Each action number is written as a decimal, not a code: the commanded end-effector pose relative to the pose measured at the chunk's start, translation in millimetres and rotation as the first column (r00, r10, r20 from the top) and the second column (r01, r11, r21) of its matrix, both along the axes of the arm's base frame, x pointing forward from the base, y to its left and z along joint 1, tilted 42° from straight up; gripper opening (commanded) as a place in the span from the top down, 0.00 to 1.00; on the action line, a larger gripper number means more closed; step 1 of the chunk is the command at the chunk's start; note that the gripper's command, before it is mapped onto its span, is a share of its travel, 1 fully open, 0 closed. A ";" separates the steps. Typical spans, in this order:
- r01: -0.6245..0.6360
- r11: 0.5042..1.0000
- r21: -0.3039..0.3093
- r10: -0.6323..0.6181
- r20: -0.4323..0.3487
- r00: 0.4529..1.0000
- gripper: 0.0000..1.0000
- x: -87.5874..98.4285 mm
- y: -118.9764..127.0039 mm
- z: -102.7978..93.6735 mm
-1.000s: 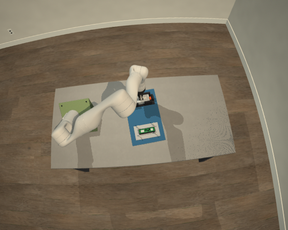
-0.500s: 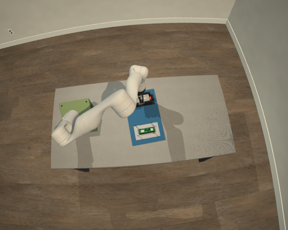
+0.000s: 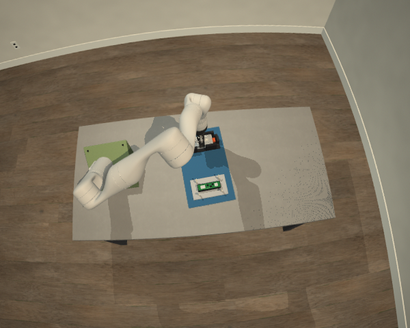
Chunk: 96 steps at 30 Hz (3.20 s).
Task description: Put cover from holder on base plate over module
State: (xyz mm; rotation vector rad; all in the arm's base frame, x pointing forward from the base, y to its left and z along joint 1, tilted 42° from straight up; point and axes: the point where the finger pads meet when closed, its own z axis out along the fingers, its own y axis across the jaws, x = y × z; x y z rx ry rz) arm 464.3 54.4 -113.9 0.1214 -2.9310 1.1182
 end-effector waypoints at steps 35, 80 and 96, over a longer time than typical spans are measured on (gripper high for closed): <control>-0.002 1.000 0.002 0.002 0.004 1.000 0.00 3.5 -35.5 -40.4; -0.002 1.000 0.002 0.002 0.004 1.000 0.30 3.4 -35.0 -39.8; -0.002 1.000 0.002 0.002 0.004 1.000 1.00 3.4 -35.0 -39.8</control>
